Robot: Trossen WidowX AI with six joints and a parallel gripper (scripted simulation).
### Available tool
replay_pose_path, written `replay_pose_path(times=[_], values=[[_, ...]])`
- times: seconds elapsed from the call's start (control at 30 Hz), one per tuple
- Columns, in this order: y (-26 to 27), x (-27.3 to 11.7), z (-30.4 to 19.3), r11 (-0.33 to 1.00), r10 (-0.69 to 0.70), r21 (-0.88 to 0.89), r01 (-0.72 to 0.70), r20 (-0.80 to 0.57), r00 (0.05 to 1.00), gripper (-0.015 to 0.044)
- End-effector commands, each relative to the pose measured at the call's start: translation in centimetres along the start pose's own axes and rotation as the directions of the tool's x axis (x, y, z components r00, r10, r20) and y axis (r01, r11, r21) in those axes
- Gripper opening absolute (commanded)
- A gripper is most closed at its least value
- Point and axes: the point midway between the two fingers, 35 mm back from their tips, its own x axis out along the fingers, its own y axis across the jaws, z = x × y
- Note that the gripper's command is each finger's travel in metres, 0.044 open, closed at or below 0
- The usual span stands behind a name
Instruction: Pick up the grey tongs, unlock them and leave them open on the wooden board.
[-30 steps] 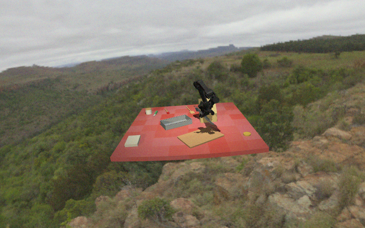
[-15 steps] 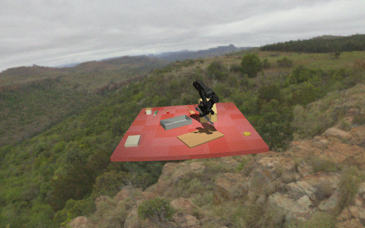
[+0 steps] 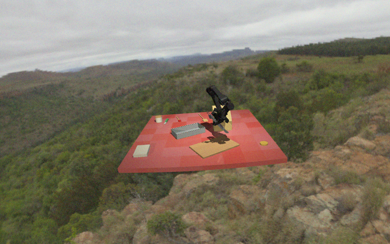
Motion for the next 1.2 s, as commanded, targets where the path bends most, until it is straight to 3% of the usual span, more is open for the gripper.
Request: replay_pose_path(times=[0.0, 0.27, 1.17], values=[[0.0, 0.0, 0.1, 1.0, -0.002, 0.009, 0.002, 0.008, 1.0, -0.015], [0.1, 0.2, -0.2, 1.0, -0.009, -0.016, 0.009, -0.018, 1.0, -0.015], [0.4, 3.0, -3.4, 0.977, -0.117, -0.205, 0.053, -0.313, 0.942, -0.015]])
